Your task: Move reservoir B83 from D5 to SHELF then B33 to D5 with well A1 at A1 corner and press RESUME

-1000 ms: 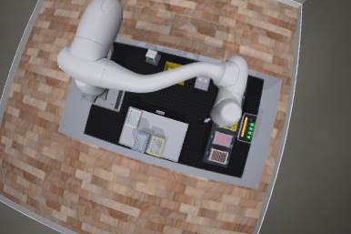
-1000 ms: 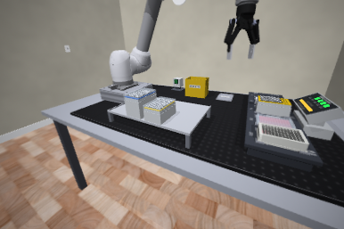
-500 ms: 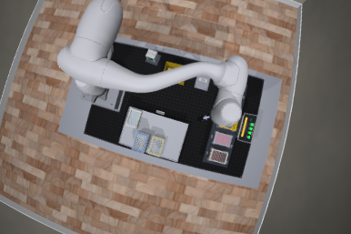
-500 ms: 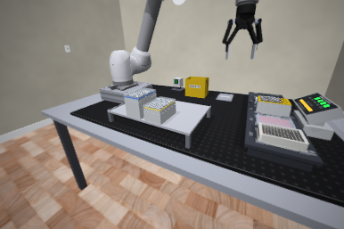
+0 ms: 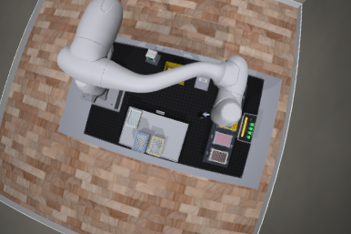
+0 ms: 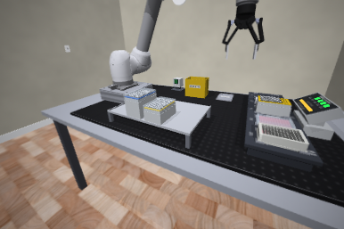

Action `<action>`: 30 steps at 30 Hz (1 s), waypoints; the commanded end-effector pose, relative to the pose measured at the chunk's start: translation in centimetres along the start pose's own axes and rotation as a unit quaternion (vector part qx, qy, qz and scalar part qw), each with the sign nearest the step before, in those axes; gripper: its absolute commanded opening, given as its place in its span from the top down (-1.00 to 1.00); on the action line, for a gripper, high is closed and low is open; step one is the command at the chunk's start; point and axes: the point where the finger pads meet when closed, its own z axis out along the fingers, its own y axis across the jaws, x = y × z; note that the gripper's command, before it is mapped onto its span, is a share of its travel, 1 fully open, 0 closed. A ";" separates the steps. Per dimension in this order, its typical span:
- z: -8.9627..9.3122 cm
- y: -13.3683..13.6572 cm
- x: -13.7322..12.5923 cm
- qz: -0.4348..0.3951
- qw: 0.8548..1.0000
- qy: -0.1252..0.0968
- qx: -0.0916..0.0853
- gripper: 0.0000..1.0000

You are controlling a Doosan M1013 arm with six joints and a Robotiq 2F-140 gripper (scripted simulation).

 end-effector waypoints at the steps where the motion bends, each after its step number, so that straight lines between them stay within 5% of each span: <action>1: -0.1 -0.1 -0.1 0.010 1.000 -0.004 0.000 -0.54; 19: 0.0 -0.1 -0.1 0.159 0.987 -0.004 -0.001 -0.54; 30: 0.0 -0.1 -0.1 0.266 0.964 -0.004 -0.001 -0.54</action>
